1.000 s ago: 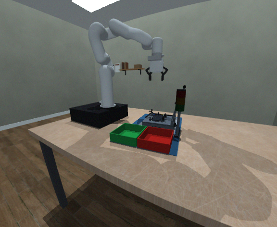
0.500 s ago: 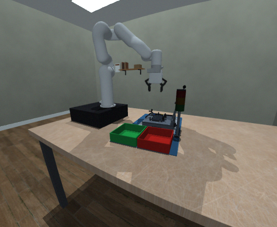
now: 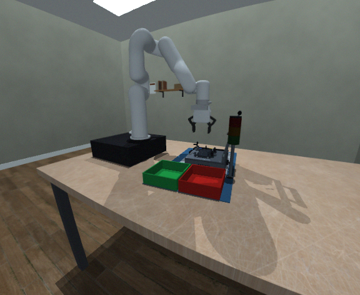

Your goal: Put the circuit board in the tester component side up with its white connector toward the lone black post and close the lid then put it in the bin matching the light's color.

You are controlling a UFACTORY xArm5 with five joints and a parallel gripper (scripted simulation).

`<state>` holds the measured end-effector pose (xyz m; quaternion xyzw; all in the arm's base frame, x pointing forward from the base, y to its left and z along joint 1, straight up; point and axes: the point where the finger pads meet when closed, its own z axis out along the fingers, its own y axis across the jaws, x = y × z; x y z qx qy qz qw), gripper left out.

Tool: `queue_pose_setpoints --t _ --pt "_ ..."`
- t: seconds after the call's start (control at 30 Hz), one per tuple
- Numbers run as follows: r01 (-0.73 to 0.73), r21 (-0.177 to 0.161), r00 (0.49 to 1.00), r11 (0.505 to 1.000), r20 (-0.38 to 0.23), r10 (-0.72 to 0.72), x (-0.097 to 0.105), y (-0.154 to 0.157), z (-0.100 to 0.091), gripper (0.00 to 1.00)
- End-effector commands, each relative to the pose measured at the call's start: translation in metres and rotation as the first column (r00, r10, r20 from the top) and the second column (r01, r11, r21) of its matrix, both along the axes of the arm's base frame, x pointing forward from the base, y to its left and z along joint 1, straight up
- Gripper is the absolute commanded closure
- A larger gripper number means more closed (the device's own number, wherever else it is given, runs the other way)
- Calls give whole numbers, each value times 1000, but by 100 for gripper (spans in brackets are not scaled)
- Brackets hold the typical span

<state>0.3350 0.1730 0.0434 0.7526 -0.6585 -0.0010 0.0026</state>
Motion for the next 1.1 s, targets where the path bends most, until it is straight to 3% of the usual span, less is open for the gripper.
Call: queue_pose_setpoints --t 0.0,0.27,1.07 --pt "0 2 1000 1000 5 0 5 2 -38 0" --pt "0 2 1000 1000 5 0 5 2 -62 0" --pt "0 2 1000 1000 5 0 5 2 -74 0"
